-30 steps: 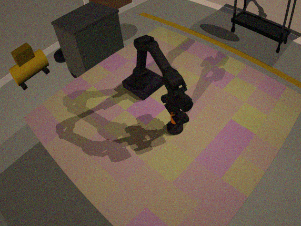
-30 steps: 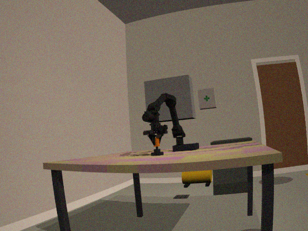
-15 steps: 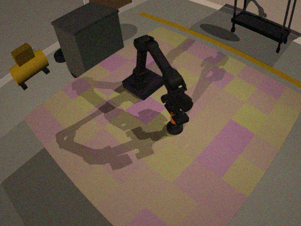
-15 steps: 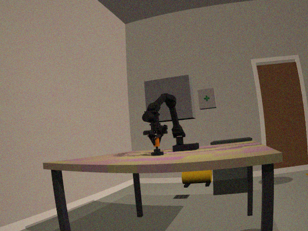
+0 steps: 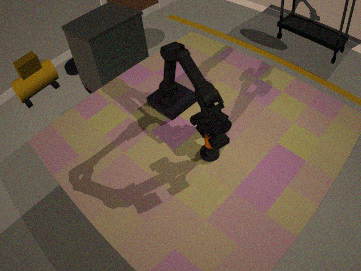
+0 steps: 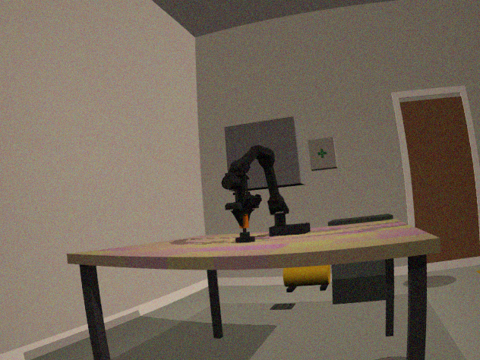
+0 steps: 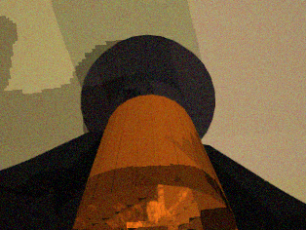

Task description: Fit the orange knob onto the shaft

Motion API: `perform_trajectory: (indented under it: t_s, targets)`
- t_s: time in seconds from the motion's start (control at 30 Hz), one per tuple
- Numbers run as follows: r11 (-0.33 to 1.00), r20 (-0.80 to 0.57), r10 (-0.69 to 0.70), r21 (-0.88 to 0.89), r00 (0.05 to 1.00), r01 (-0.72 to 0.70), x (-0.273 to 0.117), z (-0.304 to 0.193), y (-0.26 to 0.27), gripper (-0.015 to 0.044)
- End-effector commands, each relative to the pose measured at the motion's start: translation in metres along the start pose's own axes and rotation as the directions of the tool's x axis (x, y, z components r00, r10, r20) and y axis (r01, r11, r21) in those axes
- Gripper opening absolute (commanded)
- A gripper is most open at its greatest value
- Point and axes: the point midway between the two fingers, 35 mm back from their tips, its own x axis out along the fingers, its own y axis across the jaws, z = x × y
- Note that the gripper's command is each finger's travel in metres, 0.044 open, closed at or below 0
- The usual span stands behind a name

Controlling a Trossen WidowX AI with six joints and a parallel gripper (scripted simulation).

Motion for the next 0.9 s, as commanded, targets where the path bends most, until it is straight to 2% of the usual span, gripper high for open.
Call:
perform_trajectory:
  t_s: [0.0,0.87]
  targets:
    - [1.000,0.000,0.000,-0.024,1.000,0.000,0.0012,0.0005,0.0004,0.0000]
    - [0.999,0.000,0.000,-0.033,1.000,0.000,-0.0028,-0.0014,-0.0008,0.0000]
